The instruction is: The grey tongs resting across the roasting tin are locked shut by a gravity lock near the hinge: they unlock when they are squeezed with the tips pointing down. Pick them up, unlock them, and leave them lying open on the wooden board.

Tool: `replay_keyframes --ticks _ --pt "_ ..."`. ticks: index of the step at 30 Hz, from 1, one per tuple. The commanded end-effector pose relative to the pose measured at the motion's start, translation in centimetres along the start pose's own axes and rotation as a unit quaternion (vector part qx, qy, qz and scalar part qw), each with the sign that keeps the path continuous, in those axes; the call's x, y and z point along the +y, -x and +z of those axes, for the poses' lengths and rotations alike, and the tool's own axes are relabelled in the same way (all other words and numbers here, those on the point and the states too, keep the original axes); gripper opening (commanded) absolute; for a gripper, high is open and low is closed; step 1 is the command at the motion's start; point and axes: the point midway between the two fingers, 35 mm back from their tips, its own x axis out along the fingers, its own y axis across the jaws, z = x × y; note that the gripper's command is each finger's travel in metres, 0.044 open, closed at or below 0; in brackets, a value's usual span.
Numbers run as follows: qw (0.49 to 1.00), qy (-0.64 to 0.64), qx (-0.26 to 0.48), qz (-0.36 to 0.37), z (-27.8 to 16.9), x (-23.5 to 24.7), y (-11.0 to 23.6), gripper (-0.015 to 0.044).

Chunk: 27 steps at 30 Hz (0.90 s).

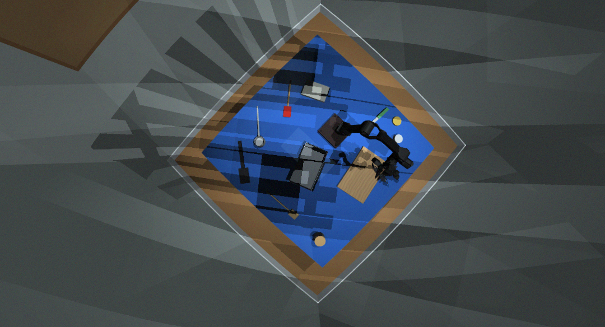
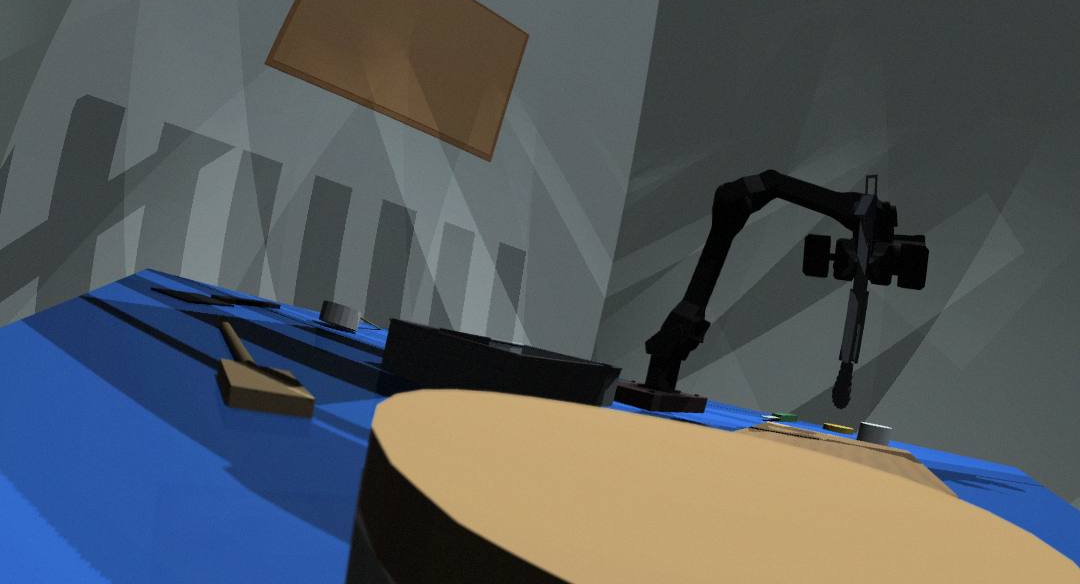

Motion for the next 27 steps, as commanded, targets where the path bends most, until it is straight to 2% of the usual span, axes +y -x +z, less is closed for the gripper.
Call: replay_keyframes --ticks 1,8,27 --pt "1.0 -0.004 -0.005 0.001 0.2 0.0 0.0 -0.015" --pt "1.0 0.004 0.027 -0.01 -0.3 -0.1 -0.7 -0.015" --pt "0.95 0.036 0.306 -0.054 -3.9 -0.7 -4.5 -0.015"
